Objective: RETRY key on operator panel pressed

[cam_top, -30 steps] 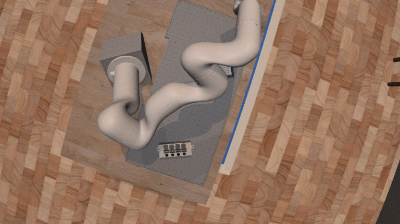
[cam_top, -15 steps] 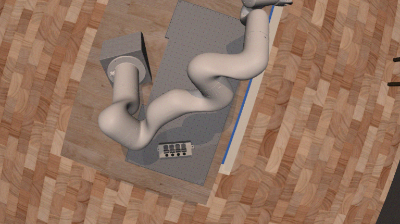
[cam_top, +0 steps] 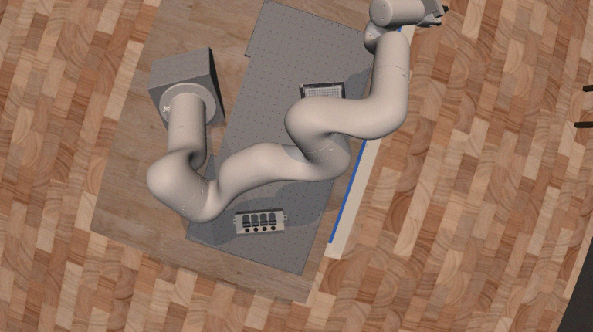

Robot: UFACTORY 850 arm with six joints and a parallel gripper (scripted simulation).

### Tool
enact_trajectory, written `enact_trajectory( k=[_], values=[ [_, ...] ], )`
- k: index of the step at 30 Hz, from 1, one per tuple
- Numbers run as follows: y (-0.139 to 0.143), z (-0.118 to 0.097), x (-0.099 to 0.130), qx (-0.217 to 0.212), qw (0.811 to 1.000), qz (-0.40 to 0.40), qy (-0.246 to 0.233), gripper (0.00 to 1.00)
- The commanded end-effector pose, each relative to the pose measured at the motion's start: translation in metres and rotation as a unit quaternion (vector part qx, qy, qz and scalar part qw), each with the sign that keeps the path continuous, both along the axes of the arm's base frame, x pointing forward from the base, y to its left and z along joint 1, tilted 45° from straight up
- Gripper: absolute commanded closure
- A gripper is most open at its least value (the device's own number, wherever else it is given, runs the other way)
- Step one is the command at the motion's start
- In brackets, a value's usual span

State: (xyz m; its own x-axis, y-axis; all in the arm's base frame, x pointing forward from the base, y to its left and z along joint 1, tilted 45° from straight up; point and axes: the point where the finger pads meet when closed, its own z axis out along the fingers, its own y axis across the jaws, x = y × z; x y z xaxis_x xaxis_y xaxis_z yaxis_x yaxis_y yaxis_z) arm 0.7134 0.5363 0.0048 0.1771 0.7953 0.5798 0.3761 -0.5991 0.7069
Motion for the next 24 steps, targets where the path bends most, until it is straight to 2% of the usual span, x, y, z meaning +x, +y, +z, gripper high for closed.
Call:
enact_trajectory(
  k=[1,9,12,22,24],
  values=[
    [-0.007,0.010,0.004,0.012,1.000,-0.028,0.003,1.00],
    [-0.032,0.036,0.018,0.011,1.000,-0.028,0.003,1.00],
    [-0.042,0.046,0.022,0.027,0.997,-0.066,0.006,1.00],
    [-0.068,0.072,0.033,0.027,0.997,-0.066,0.006,1.00],
    [-0.075,0.079,0.035,0.039,0.994,-0.097,0.008,1.00]
  ],
)
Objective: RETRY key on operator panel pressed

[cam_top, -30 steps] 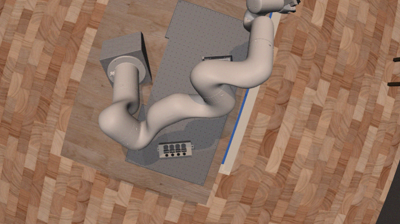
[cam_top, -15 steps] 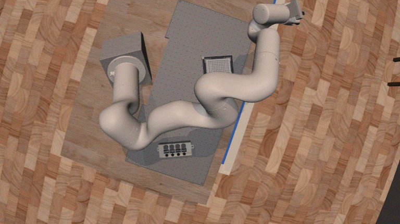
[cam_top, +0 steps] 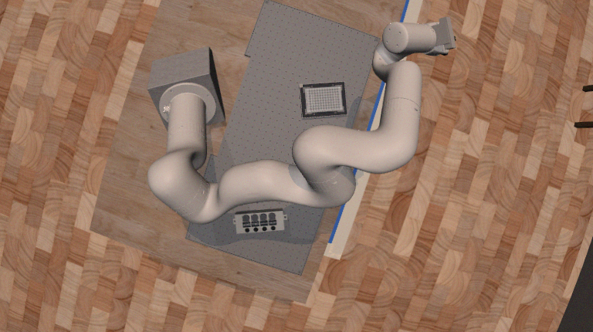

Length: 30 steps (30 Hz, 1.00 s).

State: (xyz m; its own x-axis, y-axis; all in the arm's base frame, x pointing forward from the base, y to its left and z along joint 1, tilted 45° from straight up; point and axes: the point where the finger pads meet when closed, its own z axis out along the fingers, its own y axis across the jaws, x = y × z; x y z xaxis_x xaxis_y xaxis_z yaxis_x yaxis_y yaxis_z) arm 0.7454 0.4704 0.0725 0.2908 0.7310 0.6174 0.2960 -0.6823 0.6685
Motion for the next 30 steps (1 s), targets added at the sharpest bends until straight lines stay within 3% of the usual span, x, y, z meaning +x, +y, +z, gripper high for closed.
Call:
enact_trajectory(
  k=[1,30],
  values=[
    [-0.013,0.014,0.004,0.016,0.999,-0.035,0.002,1.00],
    [-0.103,0.091,0.020,0.048,0.993,-0.111,0.007,1.00]
  ],
)
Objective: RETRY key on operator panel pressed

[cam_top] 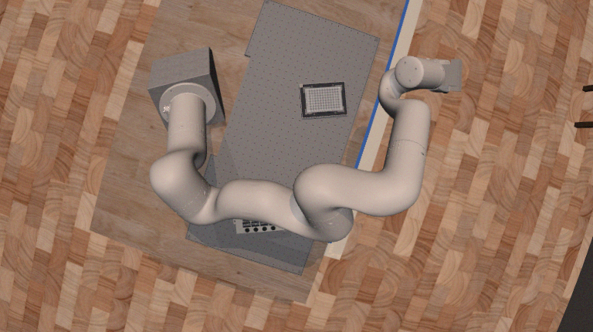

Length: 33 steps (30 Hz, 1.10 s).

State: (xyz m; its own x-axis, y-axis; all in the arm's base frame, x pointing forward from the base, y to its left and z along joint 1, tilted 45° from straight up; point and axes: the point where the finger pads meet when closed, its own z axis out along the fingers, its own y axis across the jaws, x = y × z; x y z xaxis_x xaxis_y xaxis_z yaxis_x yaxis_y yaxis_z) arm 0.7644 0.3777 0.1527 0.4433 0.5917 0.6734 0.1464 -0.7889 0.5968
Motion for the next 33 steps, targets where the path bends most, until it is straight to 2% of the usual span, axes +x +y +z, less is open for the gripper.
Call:
enact_trajectory(
  k=[1,5,8,18,21,28,30,33],
  values=[
    [-0.015,0.014,0.002,0.002,1.000,-0.004,-0.001,1.00],
    [-0.028,0.024,0.002,0.002,1.000,-0.004,-0.001,1.00],
    [-0.040,0.033,0.002,0.019,0.999,-0.042,0.000,1.00],
    [-0.069,0.055,0.001,0.019,0.999,-0.042,0.000,1.00],
    [-0.082,0.063,-0.001,0.036,0.996,-0.079,0.001,1.00],
    [-0.110,0.083,-0.004,0.036,0.996,-0.079,0.001,1.00],
    [-0.110,0.083,-0.004,0.036,0.996,-0.079,0.001,1.00],
    [-0.123,0.091,-0.007,0.054,0.992,-0.116,0.001,1.00]
  ],
)
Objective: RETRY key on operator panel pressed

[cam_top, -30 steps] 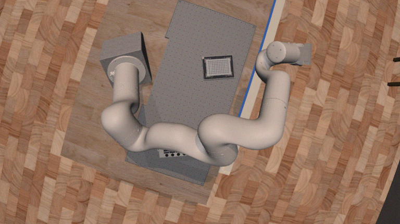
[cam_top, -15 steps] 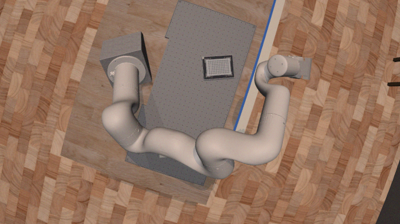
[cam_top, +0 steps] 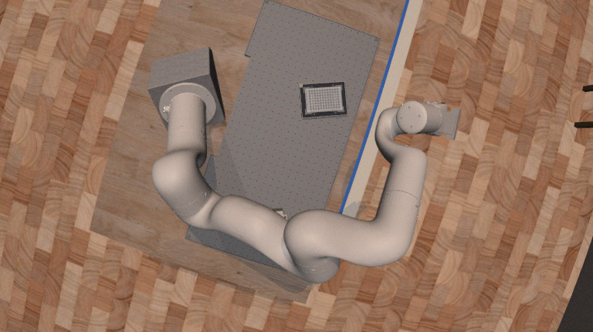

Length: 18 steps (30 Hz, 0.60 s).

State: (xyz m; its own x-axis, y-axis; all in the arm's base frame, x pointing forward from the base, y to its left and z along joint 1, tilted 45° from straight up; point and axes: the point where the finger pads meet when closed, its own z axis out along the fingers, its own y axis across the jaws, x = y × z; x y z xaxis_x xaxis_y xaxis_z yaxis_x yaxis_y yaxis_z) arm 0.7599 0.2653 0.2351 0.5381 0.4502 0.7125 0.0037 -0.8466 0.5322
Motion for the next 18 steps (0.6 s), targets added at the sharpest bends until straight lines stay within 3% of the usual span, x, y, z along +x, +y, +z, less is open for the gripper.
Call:
enact_trajectory(
  k=[1,18],
  values=[
    [-0.014,0.011,-0.004,0.014,0.999,-0.029,-0.001,1.00],
    [-0.073,0.048,-0.020,0.032,0.997,-0.066,-0.001,1.00]
  ],
)
